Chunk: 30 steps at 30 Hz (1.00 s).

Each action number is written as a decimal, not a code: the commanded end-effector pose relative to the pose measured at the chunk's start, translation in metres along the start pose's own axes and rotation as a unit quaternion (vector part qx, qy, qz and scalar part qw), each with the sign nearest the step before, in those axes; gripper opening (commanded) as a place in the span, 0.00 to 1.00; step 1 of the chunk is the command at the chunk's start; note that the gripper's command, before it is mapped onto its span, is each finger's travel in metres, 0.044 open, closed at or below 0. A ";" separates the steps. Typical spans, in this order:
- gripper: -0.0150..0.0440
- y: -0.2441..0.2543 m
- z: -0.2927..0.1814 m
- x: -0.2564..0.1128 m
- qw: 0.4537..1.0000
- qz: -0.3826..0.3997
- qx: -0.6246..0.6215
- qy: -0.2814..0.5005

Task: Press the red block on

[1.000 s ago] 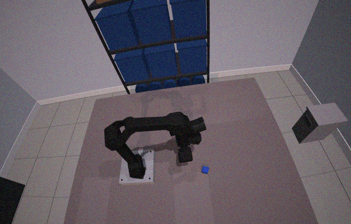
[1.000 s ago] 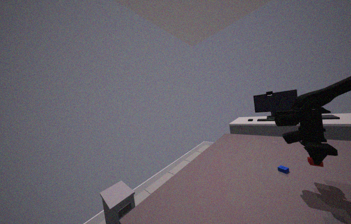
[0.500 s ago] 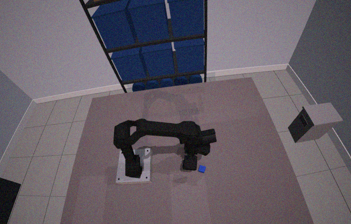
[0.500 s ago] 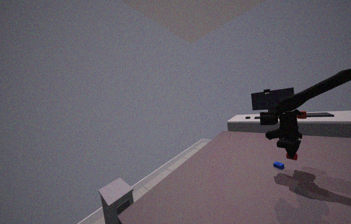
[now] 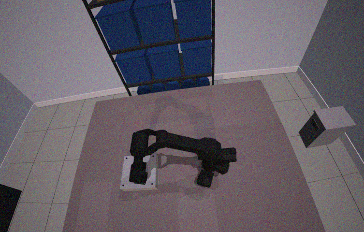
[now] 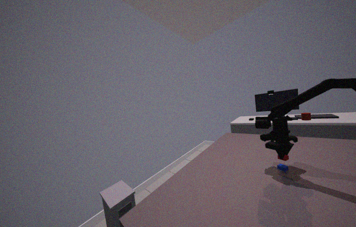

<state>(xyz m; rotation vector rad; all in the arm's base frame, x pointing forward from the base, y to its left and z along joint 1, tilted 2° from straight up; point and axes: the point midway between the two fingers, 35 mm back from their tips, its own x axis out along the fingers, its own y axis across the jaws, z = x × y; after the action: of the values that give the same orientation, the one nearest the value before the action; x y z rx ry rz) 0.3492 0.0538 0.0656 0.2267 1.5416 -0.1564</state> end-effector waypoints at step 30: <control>0.25 -0.001 0.006 0.038 1.000 0.004 0.013 -0.005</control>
<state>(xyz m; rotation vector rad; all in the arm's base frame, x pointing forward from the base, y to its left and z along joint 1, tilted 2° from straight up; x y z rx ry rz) 0.3567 0.0533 0.0290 0.2475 1.5275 -0.1699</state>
